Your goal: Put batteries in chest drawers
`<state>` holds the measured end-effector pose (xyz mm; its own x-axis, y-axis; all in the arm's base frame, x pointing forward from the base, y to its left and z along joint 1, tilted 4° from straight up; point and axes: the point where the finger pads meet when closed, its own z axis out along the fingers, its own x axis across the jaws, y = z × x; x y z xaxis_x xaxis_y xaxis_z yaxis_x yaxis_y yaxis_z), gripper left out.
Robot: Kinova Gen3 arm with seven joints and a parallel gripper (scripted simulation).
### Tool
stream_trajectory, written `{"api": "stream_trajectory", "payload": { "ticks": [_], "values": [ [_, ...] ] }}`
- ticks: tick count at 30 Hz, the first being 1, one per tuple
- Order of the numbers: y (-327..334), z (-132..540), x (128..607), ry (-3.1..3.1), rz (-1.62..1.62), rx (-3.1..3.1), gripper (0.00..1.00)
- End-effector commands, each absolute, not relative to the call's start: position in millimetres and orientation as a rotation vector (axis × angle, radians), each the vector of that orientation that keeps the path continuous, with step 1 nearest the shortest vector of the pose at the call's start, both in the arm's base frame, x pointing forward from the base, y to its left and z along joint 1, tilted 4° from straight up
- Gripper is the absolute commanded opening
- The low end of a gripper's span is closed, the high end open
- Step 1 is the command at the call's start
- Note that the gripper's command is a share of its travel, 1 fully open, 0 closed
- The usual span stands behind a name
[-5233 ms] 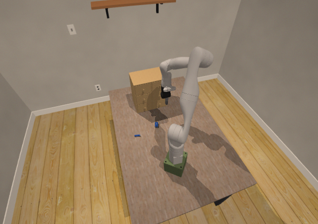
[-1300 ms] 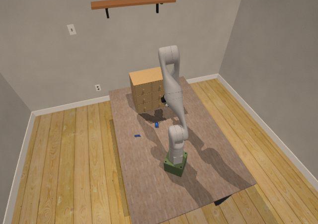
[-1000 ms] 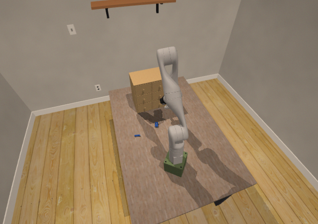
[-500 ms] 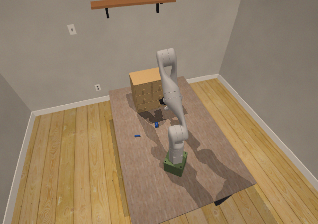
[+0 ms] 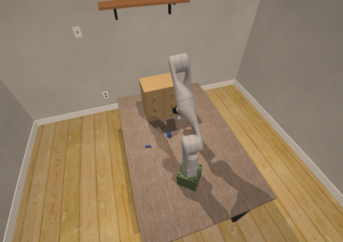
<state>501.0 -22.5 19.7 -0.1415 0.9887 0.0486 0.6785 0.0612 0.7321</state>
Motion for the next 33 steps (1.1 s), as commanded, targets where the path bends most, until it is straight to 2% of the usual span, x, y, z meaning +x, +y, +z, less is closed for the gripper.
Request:
{"api": "stream_trajectory", "payload": {
  "ticks": [1, 24, 25, 33],
  "values": [
    [-22.7, 17.5, 500.0, 1.872, 0.864, 1.661, 0.00],
    [-22.5, 16.6, 500.7, 1.866, 0.871, 1.656, 0.00],
    [-22.5, 16.6, 500.7, 1.866, 0.871, 1.656, 0.67],
    [-22.5, 16.6, 500.7, 1.866, 0.871, 1.656, 0.67]
  ]
}}
